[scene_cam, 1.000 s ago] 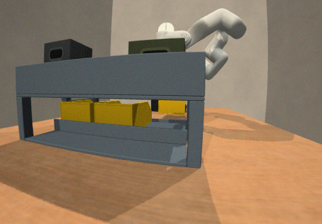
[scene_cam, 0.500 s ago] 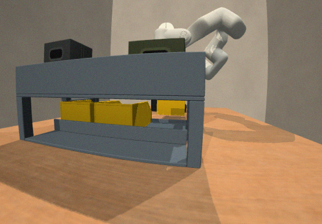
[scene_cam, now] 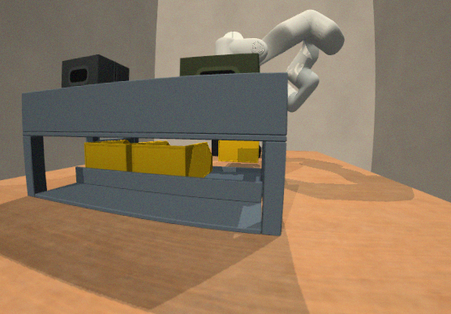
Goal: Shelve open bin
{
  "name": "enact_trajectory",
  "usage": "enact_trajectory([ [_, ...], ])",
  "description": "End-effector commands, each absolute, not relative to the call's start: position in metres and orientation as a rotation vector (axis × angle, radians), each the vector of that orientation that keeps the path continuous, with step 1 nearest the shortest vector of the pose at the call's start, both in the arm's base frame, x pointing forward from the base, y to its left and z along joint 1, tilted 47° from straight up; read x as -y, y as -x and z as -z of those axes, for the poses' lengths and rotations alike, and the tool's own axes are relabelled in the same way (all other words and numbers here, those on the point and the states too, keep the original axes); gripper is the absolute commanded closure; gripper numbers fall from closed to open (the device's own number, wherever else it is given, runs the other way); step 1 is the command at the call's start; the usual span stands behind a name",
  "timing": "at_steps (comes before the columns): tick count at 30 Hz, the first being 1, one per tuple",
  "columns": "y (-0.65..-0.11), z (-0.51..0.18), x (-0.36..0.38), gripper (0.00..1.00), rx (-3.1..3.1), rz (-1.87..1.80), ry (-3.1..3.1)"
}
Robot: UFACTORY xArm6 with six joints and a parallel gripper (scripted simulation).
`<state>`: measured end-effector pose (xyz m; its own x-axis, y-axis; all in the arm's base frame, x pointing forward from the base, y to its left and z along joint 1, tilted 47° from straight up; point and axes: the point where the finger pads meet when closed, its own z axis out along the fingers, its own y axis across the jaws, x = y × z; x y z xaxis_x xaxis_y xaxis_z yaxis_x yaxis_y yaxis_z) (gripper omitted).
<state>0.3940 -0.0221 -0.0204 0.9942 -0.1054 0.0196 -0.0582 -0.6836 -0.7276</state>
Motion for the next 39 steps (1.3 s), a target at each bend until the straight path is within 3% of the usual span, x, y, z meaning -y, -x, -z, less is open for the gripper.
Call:
enact_trajectory([
  [1,-0.3957,0.0198,0.0234,1.00,-0.114,0.079,2.326],
  [39,-0.3890,0.0198,0.0223,1.00,-0.114,0.079,2.326],
])
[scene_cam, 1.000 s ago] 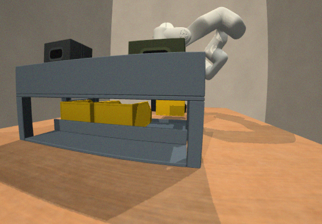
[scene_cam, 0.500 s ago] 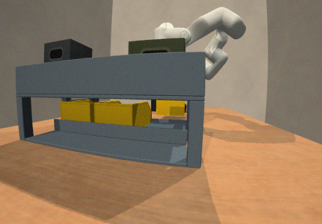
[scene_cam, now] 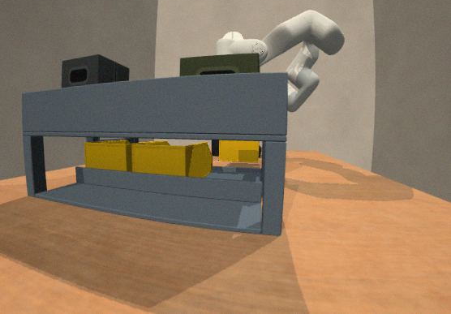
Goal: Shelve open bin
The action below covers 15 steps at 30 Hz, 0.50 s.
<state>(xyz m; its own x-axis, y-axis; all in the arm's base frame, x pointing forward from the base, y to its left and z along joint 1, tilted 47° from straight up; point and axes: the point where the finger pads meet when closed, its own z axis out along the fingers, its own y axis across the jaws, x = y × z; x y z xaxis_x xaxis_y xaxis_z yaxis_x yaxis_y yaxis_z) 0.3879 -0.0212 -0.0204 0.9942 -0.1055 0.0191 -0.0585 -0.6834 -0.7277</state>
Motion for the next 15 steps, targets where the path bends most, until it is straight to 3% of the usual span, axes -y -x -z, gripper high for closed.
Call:
enact_trajectory([
  [1,-0.3890,0.0198,0.0223,1.00,-0.114,0.079,2.326],
  [15,-0.3836,0.0252,0.0160,1.00,-0.114,0.079,2.326],
])
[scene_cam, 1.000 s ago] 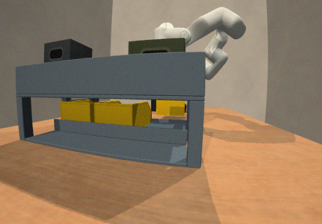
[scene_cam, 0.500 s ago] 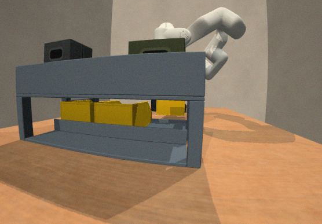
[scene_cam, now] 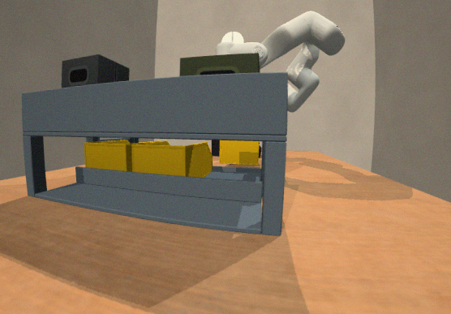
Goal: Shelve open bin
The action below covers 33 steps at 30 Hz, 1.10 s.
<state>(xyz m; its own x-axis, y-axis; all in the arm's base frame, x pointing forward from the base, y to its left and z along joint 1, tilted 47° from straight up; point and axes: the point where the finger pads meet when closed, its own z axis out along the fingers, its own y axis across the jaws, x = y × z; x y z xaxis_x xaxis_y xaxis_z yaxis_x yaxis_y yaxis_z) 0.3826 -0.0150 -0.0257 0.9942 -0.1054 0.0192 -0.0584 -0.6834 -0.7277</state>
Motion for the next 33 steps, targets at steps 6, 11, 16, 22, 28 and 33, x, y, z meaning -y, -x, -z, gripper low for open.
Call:
enact_trajectory([
  [6,-0.380,0.028,0.012,1.00,-0.114,0.079,2.326],
  [11,-0.378,0.031,0.010,1.00,-0.114,0.079,2.326],
  [16,-0.378,0.031,0.010,1.00,-0.114,0.079,2.326],
  [22,-0.375,0.034,0.006,1.00,-0.114,0.079,2.326],
  [28,-0.370,0.039,0.000,1.00,-0.114,0.079,2.326],
  [33,-0.370,0.039,0.000,1.00,-0.114,0.079,2.326],
])
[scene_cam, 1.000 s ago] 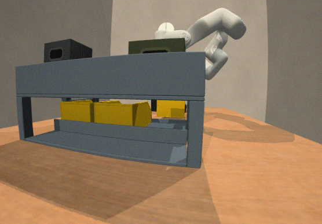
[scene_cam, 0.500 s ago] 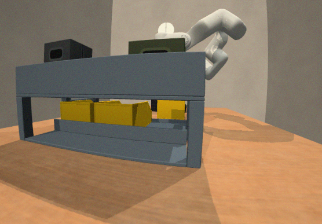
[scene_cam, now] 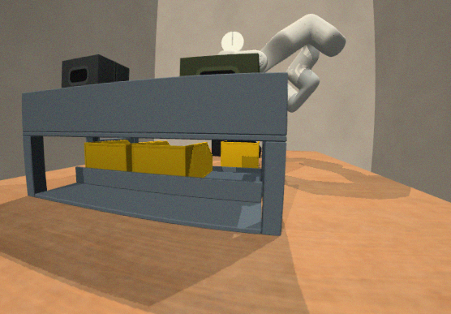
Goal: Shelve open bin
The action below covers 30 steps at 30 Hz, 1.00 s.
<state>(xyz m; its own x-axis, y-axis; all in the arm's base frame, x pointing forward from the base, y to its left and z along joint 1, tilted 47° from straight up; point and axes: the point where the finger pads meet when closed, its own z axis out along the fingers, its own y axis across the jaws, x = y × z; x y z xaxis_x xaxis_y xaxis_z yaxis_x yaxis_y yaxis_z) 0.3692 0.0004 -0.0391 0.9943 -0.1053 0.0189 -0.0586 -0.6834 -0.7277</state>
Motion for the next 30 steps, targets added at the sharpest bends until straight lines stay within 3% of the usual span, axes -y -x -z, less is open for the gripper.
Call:
enact_trajectory([
  [1,-0.3701,0.0388,0.0004,1.00,-0.114,0.079,2.326],
  [21,-0.3661,0.0426,-0.0042,1.00,-0.114,0.079,2.326],
  [22,-0.3684,0.0413,-0.0024,0.72,-0.114,0.086,2.328],
  [30,-0.3684,0.0413,-0.0024,0.72,-0.114,0.086,2.328],
])
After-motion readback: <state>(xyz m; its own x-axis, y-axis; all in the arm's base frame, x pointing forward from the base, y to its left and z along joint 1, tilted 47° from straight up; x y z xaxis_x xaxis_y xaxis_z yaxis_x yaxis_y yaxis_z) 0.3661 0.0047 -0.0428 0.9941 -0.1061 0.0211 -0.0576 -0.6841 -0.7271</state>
